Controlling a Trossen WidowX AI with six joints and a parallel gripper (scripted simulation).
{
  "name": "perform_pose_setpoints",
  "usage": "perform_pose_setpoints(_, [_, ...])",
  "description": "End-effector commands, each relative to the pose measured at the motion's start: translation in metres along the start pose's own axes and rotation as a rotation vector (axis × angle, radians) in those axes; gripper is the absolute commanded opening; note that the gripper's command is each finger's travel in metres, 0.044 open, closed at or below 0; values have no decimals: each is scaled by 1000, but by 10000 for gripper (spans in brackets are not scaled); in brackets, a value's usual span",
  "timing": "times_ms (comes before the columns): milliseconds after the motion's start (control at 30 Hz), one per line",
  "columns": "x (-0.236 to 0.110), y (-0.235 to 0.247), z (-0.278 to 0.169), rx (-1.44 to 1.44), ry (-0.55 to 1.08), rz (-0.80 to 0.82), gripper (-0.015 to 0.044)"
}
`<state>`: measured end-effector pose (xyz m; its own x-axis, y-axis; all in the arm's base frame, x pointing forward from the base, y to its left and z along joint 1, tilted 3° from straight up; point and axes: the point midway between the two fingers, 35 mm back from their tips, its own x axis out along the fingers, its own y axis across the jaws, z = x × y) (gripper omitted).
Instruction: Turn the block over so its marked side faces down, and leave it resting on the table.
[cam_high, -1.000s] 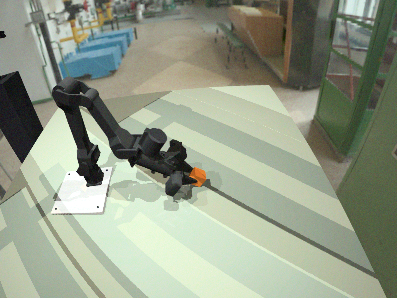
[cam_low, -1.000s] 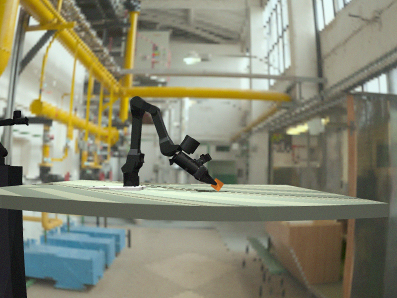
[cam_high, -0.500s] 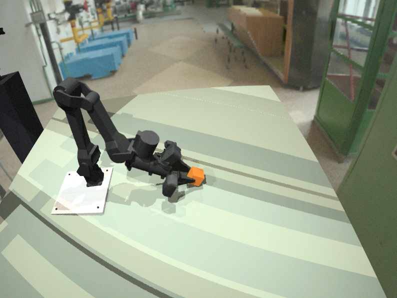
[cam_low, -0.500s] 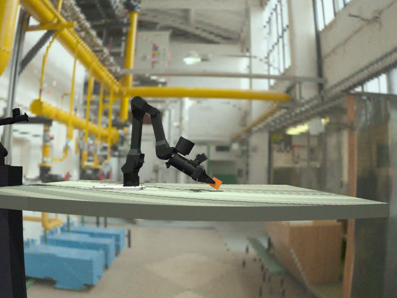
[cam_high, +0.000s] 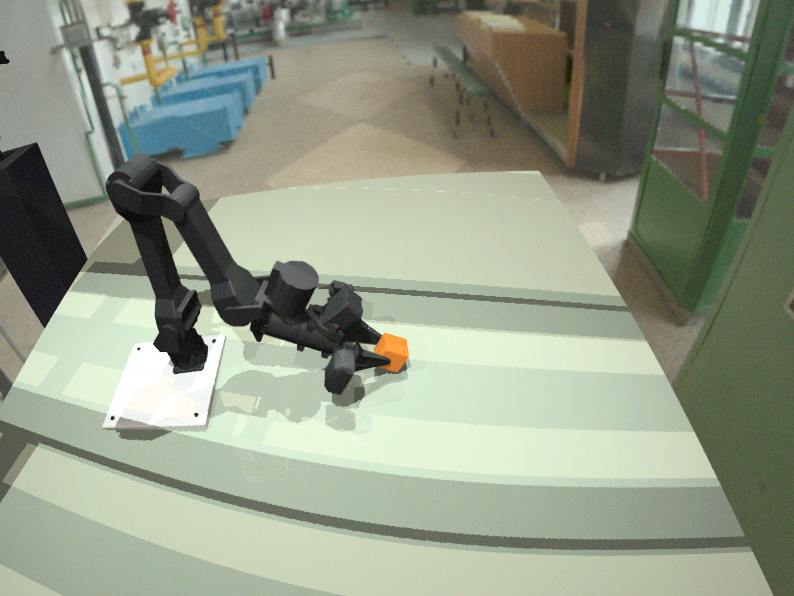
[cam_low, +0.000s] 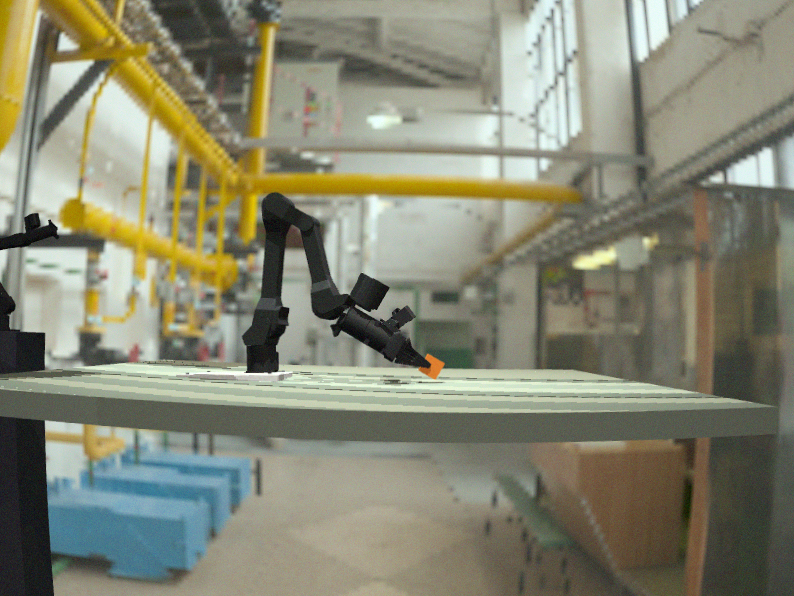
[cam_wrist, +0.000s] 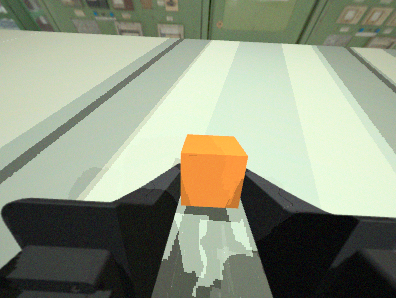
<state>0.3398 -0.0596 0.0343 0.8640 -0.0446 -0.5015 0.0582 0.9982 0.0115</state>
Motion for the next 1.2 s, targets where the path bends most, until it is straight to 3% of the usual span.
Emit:
perform_pose_setpoints(0, [0, 1, 1, 6, -6, 6, 236])
perform_pose_setpoints(267, [0, 1, 1, 6, -6, 6, 440])
perform_pose_setpoints(1167, [0, 1, 1, 6, -6, 6, 440])
